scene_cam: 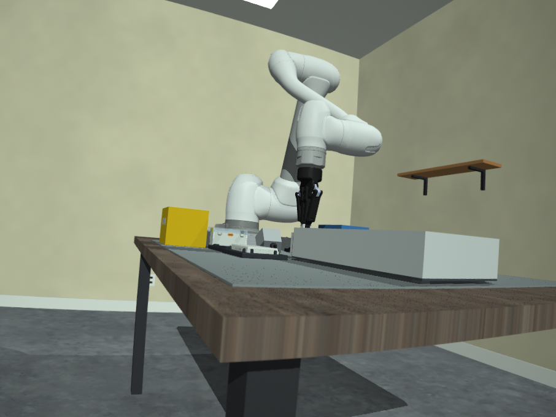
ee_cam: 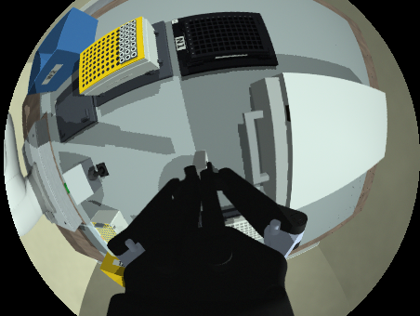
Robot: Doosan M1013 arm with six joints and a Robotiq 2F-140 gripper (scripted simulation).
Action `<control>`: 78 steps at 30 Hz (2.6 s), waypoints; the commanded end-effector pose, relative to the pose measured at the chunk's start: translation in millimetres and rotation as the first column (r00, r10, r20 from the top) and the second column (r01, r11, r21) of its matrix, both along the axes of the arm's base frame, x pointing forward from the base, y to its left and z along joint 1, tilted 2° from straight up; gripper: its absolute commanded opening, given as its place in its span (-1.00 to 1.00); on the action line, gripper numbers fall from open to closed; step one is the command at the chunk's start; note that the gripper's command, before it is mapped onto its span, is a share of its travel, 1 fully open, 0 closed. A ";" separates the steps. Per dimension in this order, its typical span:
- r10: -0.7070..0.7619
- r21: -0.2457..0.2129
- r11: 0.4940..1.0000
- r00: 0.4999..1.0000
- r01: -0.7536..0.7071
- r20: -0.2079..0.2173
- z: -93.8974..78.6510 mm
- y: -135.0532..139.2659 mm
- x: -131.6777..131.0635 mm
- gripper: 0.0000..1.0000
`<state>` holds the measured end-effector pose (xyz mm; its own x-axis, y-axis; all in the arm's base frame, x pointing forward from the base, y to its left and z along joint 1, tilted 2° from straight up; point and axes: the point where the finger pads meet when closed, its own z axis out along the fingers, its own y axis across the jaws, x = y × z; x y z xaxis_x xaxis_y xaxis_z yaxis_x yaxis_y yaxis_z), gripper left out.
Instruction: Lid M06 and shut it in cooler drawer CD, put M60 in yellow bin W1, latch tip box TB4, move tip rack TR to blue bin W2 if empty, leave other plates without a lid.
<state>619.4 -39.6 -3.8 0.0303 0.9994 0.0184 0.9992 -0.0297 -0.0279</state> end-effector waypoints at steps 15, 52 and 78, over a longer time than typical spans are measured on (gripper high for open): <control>0.000 0.000 1.000 1.000 0.000 0.000 21.1 -0.4 0.6 -1.00; 0.000 0.000 1.000 1.000 0.000 0.000 65.1 -1.2 1.8 -1.00; -0.133 -0.004 0.991 0.991 0.133 -0.002 83.1 13.0 8.7 0.33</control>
<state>623.2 -37.4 78.2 0.0622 0.9979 0.0188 0.9977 -0.0617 -0.0283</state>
